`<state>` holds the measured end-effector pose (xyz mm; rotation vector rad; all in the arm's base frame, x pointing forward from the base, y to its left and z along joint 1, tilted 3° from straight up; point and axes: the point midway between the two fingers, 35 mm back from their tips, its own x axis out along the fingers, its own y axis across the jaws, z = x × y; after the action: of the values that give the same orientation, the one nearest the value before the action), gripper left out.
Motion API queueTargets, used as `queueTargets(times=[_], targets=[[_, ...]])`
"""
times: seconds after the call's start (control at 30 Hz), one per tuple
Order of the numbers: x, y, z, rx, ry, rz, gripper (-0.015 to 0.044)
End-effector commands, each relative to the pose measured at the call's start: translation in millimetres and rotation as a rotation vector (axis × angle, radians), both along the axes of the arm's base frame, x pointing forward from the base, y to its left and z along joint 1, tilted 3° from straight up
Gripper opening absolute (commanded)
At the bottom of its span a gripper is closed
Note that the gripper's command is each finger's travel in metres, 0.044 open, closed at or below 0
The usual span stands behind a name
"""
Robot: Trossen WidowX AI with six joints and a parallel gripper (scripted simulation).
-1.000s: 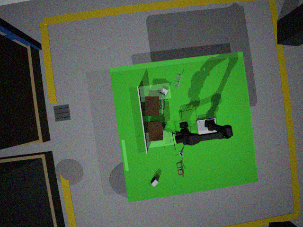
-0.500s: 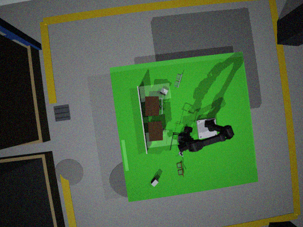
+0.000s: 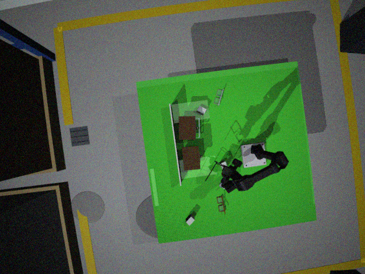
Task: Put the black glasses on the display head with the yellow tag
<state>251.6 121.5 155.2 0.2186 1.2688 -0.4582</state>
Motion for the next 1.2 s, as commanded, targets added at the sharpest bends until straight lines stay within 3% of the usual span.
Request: queueTargets(times=[0.0, 0.57, 1.17], targets=[[-3.7, 8.6, 6.1, 0.013, -0.068, -0.099, 0.0000], [-21.7, 44.1, 22.9, 0.138, -0.305, -0.450, 0.0000], [-47.6, 79.8, 43.1, 0.394, -0.525, -0.804, 0.0000]])
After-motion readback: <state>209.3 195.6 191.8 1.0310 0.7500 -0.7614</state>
